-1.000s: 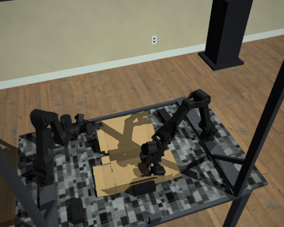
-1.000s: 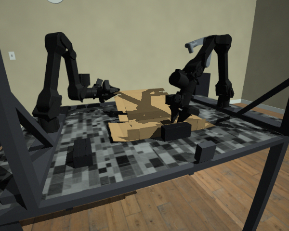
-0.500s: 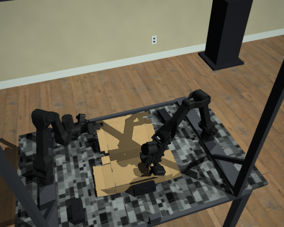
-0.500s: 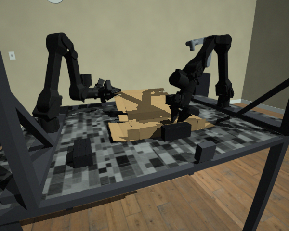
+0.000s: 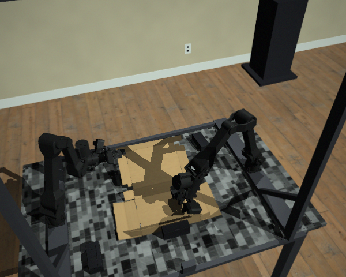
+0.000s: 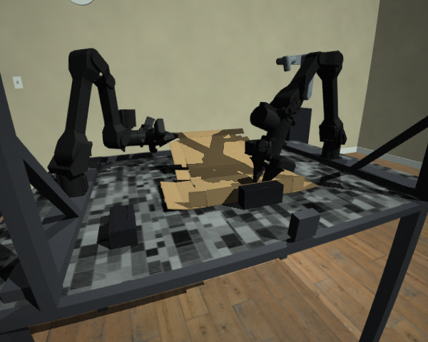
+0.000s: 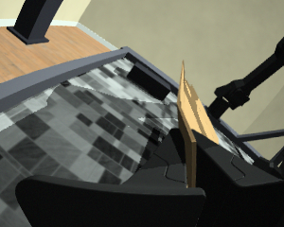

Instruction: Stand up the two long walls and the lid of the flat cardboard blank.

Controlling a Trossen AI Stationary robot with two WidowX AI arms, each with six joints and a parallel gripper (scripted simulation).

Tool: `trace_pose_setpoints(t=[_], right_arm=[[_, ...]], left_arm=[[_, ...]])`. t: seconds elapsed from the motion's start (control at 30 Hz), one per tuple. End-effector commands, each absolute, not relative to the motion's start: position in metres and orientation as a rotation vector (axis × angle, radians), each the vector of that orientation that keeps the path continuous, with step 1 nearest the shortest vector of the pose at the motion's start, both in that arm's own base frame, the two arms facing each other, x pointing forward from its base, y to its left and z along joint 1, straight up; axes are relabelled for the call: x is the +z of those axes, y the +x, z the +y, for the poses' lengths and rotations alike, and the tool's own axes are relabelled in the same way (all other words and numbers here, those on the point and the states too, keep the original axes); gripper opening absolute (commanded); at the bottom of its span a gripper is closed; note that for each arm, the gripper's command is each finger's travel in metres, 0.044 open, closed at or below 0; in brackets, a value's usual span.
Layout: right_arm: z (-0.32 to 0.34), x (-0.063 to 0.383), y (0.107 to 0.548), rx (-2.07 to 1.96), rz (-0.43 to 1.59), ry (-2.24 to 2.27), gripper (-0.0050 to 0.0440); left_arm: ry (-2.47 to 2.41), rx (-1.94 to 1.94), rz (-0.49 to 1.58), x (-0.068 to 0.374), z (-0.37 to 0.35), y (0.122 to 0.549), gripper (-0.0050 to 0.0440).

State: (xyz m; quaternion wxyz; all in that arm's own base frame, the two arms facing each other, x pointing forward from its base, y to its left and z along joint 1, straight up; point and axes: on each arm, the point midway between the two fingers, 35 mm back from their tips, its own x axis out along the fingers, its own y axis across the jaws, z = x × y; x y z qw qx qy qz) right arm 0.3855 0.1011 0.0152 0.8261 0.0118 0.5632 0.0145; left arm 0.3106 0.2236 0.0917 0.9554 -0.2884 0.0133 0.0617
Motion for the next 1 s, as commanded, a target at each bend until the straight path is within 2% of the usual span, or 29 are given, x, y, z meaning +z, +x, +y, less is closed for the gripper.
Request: trace_pose_setpoints(t=[0.0,0.97], right_arm=[[0.096,-0.028,0.356,0.013,1.339,0.008,0.0203],[0.095,-0.027,0.358,0.012,1.336,0.008,0.0203]], left_arm=[[-0.566,0.132,0.012,0.097,0.227,0.311,0.0000],[-0.564,0.140,0.014,0.119,0.223,0.313,0.0000]])
